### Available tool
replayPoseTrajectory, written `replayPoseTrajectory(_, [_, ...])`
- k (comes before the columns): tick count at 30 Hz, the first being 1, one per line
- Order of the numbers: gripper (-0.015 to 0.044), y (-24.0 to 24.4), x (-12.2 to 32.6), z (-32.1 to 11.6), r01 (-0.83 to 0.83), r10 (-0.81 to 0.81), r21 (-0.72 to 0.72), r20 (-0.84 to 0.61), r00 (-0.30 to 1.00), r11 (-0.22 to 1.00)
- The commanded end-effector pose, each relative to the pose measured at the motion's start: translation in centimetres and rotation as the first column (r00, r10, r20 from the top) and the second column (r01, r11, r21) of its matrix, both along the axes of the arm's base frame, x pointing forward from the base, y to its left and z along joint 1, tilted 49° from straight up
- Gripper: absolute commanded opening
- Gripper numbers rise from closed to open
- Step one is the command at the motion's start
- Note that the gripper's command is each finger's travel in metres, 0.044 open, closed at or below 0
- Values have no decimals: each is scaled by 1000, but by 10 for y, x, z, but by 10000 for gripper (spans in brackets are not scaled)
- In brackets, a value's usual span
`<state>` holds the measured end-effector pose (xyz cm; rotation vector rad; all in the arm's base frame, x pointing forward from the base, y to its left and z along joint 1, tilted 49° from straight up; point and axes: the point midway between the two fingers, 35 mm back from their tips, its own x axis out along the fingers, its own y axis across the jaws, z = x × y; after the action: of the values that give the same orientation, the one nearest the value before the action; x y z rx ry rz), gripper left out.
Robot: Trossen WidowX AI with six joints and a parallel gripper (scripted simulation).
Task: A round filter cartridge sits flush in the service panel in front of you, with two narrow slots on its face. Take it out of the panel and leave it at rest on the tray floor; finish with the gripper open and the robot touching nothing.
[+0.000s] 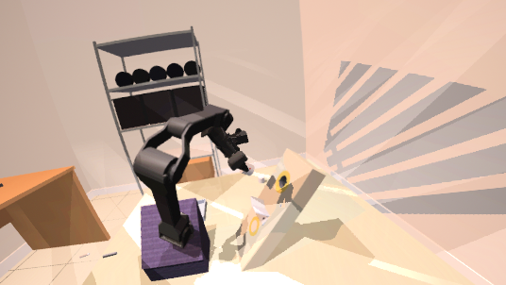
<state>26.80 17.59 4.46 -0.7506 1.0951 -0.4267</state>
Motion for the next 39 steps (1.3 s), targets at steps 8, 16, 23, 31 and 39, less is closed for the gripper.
replayPoseTrajectory(8, [0,45,-59,-74,-292,308,99,-361,880,951])
replayPoseTrajectory(16, [0,72,-111,-121,-497,547,253,-545,636,830])
replayPoseTrajectory(23, [0,78,-128,-134,-549,613,311,-580,537,776])
replayPoseTrajectory(31, [0,76,-163,-162,-579,663,373,-608,438,725])
replayPoseTrajectory(39, [0,58,-225,-204,-611,726,479,-642,245,630])
